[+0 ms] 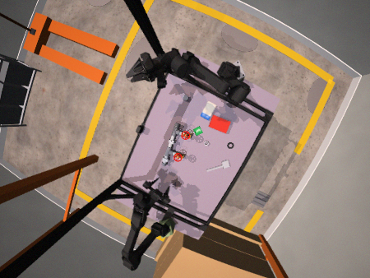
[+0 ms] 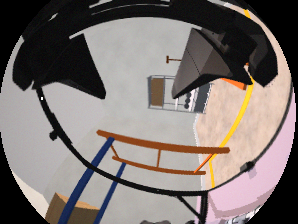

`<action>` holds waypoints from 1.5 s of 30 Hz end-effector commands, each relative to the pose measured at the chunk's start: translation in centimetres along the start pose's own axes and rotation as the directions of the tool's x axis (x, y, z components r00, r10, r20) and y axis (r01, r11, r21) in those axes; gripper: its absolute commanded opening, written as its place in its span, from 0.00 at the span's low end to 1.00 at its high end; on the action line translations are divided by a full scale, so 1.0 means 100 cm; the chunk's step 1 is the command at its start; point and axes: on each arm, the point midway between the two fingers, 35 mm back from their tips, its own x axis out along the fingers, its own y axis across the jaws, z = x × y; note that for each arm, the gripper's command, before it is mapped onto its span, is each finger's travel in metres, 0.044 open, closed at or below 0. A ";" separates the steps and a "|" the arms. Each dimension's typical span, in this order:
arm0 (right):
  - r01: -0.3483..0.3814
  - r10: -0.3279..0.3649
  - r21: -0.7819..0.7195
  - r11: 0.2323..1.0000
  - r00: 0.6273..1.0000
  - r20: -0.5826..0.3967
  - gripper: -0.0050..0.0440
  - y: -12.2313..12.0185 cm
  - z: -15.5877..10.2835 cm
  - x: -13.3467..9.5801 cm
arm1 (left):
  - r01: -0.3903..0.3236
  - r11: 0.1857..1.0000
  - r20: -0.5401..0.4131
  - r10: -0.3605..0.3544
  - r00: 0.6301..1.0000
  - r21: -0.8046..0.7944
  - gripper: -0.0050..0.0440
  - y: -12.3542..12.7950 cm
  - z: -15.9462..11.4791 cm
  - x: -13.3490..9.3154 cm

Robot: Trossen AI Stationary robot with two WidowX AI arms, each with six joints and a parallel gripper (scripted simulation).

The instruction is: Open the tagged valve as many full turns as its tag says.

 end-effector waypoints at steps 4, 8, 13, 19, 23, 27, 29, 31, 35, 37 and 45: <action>0.000 0.000 0.000 1.000 1.000 0.000 0.92 0.000 0.000 0.000 | 0.000 1.000 0.000 0.000 1.000 0.000 0.92 0.000 0.000 0.000; 0.000 0.000 0.000 1.000 1.000 0.000 0.92 0.000 0.000 0.000 | 0.000 1.000 0.000 0.000 1.000 0.000 0.92 0.000 0.000 0.000; 0.000 0.000 0.000 1.000 1.000 0.000 0.92 0.000 0.000 0.000 | 0.000 1.000 0.000 0.000 1.000 0.000 0.92 0.000 0.000 0.000; 0.000 0.000 0.000 1.000 1.000 0.000 0.92 0.000 0.000 0.000 | -0.002 0.997 -0.014 0.003 1.000 0.072 0.92 0.003 -0.004 0.005; 0.003 -0.003 -0.002 1.000 1.000 0.000 0.92 -0.001 0.000 0.000 | -0.002 0.913 -0.067 0.032 0.997 0.407 0.92 0.022 -0.018 0.033; 0.005 -0.005 -0.003 1.000 1.000 0.000 0.92 -0.001 0.000 0.001 | -0.008 0.784 -0.101 0.090 0.991 0.621 0.92 0.041 -0.022 0.049; 0.006 -0.006 -0.004 1.000 1.000 0.000 0.92 -0.001 0.000 0.001 | -0.011 0.703 -0.113 0.129 0.985 0.711 0.92 0.052 -0.022 0.057; 0.006 -0.006 -0.004 1.000 1.000 0.000 0.92 -0.001 0.000 0.001 | -0.012 0.619 -0.119 0.171 0.978 0.785 0.92 0.065 -0.021 0.064; 0.007 -0.007 -0.005 1.000 1.000 0.000 0.92 -0.002 0.000 0.001 | -0.018 0.521 -0.126 0.239 0.963 0.854 0.92 0.083 -0.018 0.070; 0.009 -0.009 -0.005 1.000 1.000 0.000 0.92 -0.002 0.000 0.001 | -0.006 0.382 -0.114 0.291 0.950 0.924 0.92 0.098 -0.008 0.082; 0.009 -0.009 -0.006 1.000 1.000 0.000 0.92 -0.002 0.000 0.001 | 0.039 0.026 -0.047 0.496 0.867 0.999 0.92 0.149 0.032 0.098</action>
